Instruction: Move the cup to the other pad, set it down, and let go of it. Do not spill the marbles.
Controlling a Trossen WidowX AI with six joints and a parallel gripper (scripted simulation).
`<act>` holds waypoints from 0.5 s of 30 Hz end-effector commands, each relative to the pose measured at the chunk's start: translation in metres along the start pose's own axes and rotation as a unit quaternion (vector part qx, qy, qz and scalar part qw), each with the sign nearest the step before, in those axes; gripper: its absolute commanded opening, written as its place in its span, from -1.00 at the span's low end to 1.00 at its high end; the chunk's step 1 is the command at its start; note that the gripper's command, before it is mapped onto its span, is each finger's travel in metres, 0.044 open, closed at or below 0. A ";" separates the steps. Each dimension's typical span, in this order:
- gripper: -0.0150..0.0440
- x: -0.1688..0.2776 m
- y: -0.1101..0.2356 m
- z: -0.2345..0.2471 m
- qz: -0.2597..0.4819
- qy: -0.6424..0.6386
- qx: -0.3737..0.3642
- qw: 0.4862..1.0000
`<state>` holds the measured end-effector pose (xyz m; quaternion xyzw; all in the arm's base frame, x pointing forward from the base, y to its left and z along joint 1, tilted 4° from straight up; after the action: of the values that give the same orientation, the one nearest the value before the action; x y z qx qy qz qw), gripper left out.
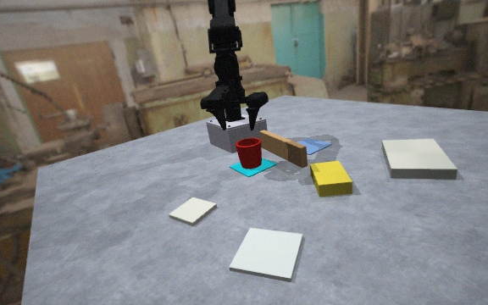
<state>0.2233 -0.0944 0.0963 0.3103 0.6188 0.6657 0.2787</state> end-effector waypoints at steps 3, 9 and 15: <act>1.00 0.000 0.031 0.000 -0.012 0.003 -0.004 1.000; 1.00 0.004 0.047 0.000 -0.014 0.004 -0.004 1.000; 1.00 0.005 0.047 0.000 -0.014 0.004 -0.004 1.000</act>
<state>0.2209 -0.0942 0.1386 0.3036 0.6193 0.6664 0.2832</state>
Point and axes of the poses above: the point midway between the two fingers, 35 mm back from their tips, its own y axis back along the fingers, its own z axis across the jaws, x = y × z, the point moved 4 cm from there along y, back along the fingers, and after that the axes turned 4 degrees about y, right-handed, at the moved point
